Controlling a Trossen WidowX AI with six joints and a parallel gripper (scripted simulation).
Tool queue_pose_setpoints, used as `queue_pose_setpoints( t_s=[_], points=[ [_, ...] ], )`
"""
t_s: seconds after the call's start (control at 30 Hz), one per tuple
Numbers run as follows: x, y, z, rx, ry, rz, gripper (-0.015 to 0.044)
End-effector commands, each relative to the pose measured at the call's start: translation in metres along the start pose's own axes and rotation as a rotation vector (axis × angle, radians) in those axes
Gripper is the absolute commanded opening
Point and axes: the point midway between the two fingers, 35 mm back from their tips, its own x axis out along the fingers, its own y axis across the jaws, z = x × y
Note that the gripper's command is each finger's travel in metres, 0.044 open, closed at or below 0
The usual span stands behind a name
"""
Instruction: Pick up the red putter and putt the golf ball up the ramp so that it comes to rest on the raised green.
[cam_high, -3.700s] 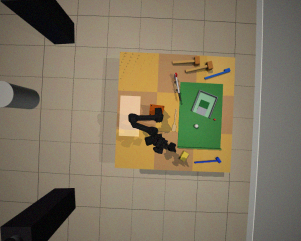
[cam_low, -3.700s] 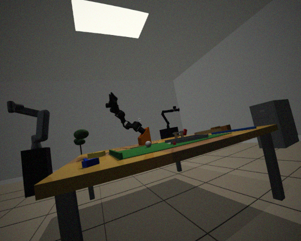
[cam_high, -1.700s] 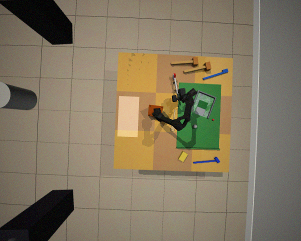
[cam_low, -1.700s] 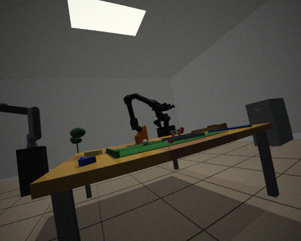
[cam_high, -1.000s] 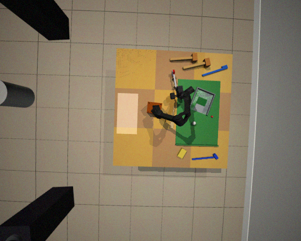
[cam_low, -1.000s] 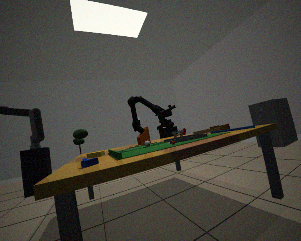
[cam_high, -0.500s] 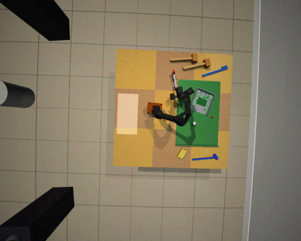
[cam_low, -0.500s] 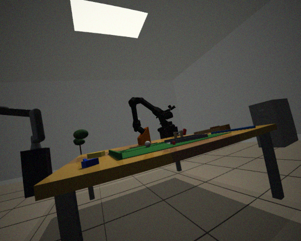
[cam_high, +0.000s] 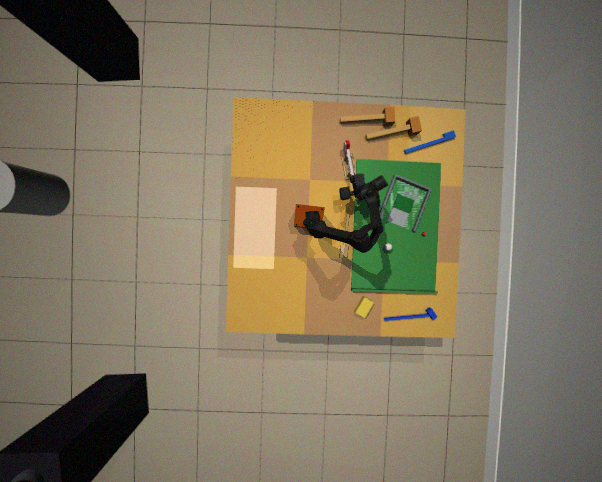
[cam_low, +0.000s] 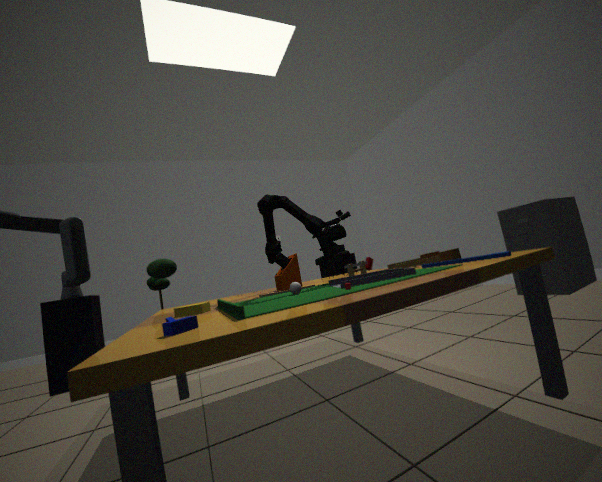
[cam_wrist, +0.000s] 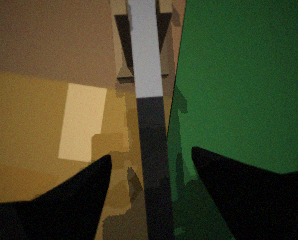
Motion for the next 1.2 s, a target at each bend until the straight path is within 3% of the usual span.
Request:
queue_pose_setpoints(
  t_s=[0.0, 0.23, 0.33, 0.53, 0.93, 1.17],
  points=[
    [0.0, 0.0, 0.0, 0.001, 0.0, -0.001, 0.0204],
    [0.0, 0.0, 0.0, 0.001, 0.0, -0.001, 0.002],
    [0.0, 0.0, 0.0, 0.001, 0.0, -0.001, 0.0],
    [-0.012, -0.002, 0.004, 0.0, -0.002, -0.001, 0.0],
    [-0.096, -0.001, 0.027, -0.001, -0.006, 0.0, 0.0],
    [-0.093, -0.003, 0.022, 0.019, -0.004, -0.007, 0.0]
  ],
)
